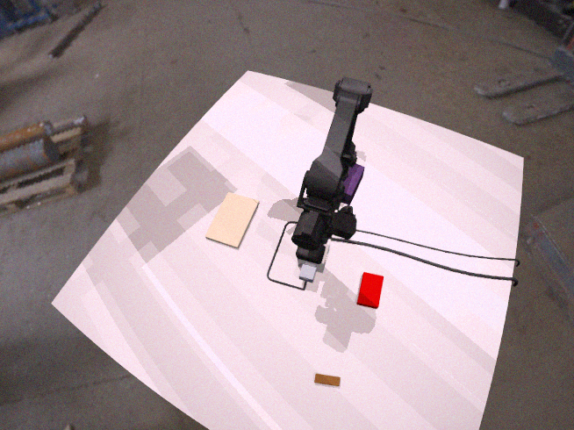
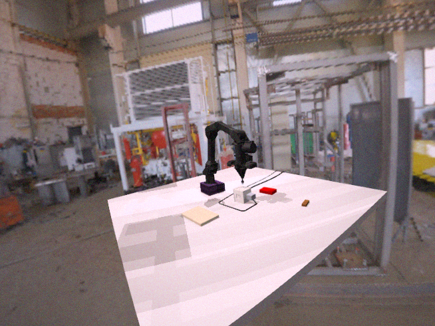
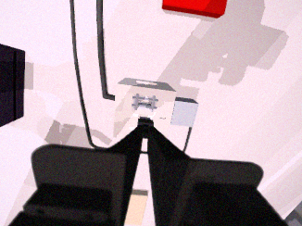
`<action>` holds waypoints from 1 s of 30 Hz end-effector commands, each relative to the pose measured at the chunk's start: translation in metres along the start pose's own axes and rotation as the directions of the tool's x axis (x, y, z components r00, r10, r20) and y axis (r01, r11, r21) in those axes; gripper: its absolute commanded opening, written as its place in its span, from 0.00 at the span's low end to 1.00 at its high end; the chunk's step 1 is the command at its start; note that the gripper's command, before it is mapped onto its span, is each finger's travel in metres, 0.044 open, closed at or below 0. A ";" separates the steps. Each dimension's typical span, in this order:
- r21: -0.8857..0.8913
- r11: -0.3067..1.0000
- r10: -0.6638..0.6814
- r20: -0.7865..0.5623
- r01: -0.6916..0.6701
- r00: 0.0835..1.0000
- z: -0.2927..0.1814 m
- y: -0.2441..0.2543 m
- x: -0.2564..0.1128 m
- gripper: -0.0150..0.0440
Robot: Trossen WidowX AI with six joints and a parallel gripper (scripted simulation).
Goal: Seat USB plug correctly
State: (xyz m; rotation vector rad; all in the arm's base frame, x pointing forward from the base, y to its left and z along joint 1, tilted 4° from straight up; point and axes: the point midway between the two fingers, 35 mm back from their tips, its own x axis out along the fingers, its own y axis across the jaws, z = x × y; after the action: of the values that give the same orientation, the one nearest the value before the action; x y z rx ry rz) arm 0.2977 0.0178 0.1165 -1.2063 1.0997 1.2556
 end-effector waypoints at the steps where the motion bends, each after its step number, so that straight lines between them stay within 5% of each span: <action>1: -0.003 1.000 0.000 0.000 0.000 1.000 0.000 0.000 0.000 0.25; 30: 0.000 1.000 0.000 0.006 0.000 1.000 0.003 0.000 0.003 0.25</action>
State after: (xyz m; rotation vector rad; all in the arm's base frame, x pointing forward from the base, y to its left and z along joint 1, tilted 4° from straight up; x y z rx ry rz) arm 0.2971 0.0196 0.1139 -1.2068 1.0975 1.2594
